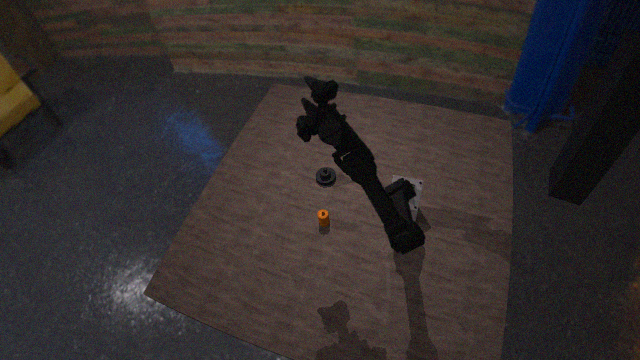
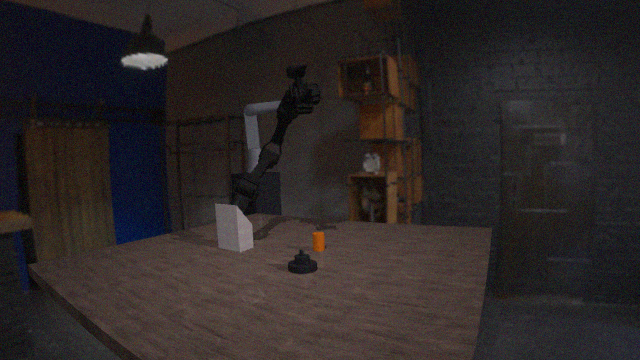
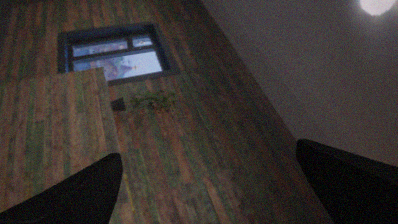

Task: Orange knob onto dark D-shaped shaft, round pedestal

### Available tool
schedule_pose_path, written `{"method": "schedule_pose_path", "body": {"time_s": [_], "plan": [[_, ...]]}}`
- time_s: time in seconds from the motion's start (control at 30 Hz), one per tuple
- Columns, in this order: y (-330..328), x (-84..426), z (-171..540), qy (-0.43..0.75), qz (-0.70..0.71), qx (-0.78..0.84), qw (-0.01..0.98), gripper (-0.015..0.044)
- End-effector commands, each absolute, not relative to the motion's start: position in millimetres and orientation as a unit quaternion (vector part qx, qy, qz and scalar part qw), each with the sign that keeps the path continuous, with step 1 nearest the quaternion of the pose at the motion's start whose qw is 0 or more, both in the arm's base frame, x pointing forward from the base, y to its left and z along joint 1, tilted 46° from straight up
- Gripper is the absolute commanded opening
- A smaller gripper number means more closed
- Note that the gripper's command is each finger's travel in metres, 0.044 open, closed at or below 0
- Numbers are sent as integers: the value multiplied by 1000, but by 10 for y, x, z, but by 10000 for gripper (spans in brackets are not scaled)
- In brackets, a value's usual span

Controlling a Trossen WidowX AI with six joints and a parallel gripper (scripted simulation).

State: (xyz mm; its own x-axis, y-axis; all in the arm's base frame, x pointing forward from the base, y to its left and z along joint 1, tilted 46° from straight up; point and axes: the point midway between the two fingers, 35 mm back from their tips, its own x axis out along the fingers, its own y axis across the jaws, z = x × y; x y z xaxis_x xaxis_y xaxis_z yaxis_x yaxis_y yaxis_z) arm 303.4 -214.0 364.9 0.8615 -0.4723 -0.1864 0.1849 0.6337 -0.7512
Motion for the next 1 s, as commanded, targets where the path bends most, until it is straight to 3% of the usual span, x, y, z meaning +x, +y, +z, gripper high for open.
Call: {"method": "schedule_pose_path", "body": {"time_s": [0.0,0.37,0.77,0.97], "plan": [[-1728,3363,3062,229,-69,-312,919,440],[-439,3492,1870,378,190,-102,900,440],[983,2648,1147,622,360,162,677,440],[1123,2542,1123,652,364,189,638,440]]}}
